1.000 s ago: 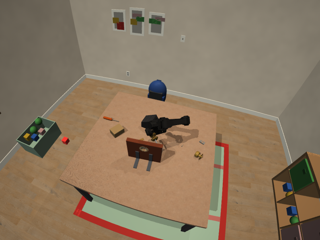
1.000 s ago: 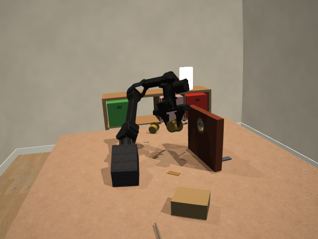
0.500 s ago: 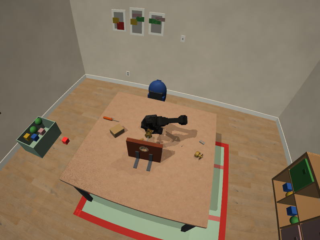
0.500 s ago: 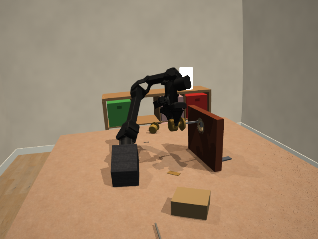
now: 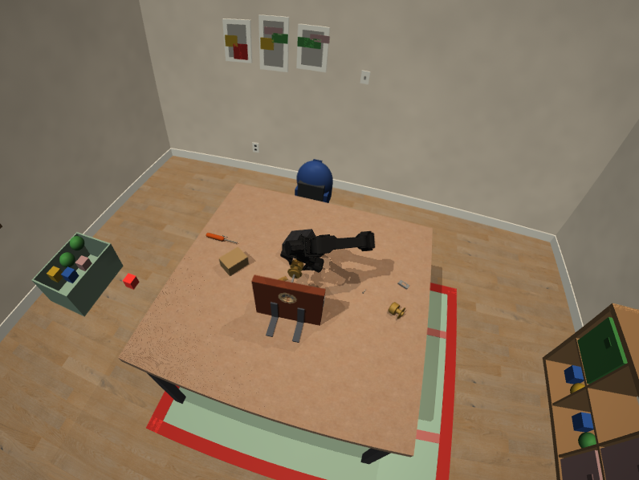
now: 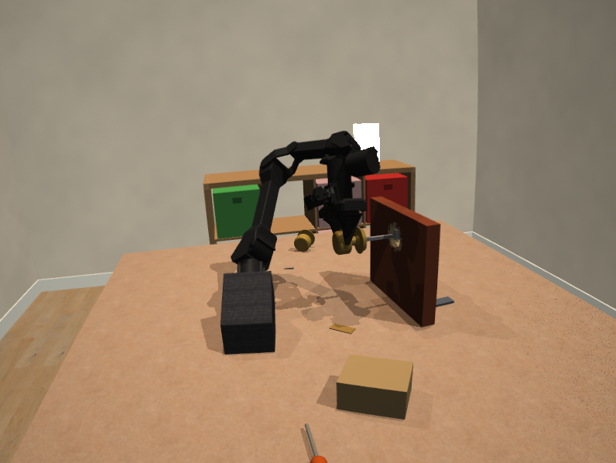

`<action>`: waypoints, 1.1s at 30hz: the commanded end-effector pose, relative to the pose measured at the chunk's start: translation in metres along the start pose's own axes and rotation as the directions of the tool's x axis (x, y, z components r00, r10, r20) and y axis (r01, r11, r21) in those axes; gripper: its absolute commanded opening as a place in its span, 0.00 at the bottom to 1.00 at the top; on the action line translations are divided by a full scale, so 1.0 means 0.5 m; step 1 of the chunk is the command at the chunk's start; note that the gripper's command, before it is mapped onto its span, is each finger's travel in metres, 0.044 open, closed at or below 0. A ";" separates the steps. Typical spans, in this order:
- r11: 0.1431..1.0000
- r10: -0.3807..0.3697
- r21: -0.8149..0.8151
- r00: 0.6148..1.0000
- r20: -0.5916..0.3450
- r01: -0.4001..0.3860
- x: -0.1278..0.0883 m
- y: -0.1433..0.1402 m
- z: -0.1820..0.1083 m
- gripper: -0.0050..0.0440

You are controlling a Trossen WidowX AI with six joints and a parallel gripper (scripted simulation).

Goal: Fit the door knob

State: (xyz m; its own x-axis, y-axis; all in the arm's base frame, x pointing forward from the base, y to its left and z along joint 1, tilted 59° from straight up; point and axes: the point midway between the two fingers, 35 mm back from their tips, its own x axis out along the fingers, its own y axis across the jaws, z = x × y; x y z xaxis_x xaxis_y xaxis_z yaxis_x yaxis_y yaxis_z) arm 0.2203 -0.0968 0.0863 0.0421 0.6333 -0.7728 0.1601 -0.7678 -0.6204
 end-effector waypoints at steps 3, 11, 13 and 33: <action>1.000 0.012 0.003 1.000 -0.011 -0.012 0.012 -0.004 -0.002 0.10; 1.000 0.027 0.008 0.999 -0.029 -0.026 0.006 -0.002 -0.042 0.10; 1.000 0.027 0.007 0.999 -0.030 -0.027 0.004 0.000 -0.045 0.10; 1.000 0.019 0.006 1.000 -0.017 -0.019 0.006 -0.001 -0.028 0.10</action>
State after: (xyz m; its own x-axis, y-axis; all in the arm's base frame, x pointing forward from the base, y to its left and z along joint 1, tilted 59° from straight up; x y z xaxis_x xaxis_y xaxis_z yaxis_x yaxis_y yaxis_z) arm 0.2349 -0.0913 0.0856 0.0557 0.6261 -0.7777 0.1542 -0.7750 -0.6129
